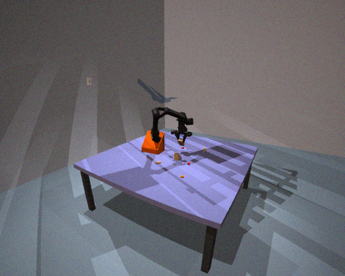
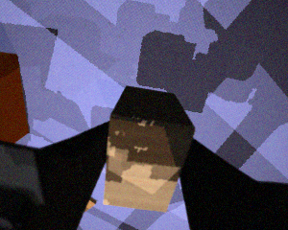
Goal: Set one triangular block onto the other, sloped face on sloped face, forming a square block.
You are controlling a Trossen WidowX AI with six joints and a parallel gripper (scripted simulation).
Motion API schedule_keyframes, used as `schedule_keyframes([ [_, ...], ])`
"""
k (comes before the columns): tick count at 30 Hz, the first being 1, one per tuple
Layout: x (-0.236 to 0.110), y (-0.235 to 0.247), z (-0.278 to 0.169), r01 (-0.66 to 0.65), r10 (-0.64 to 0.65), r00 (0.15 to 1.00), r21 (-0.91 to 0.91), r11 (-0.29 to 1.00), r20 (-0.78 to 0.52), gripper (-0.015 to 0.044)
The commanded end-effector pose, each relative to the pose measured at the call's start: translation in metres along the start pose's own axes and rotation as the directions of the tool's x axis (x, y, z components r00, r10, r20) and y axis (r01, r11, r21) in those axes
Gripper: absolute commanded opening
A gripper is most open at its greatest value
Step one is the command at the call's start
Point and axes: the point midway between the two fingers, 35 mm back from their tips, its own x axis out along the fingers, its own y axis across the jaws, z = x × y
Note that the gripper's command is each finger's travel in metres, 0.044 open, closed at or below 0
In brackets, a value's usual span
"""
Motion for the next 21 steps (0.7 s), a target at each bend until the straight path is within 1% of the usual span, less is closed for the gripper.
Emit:
schedule_keyframes([
  [1, -0.015, -0.008, -0.012, 0.01, -0.01, 1.0, 0.008, 1.0, -0.002, 0.0],
  [9, -0.042, -0.013, -0.037, 0.009, -0.009, 1.0, 0.007, 1.0, -0.002, 0.0],
  [12, -0.047, -0.013, -0.042, 0.009, -0.009, 1.0, 0.007, 1.0, -0.002, 0.0],
  [16, -0.044, -0.013, -0.043, 0.009, -0.009, 1.0, 0.007, 1.0, -0.001, 0.0],
  [21, -0.022, -0.016, -0.051, 0.01, -0.01, 1.0, 0.006, 1.0, 0.003, 0.0],
])
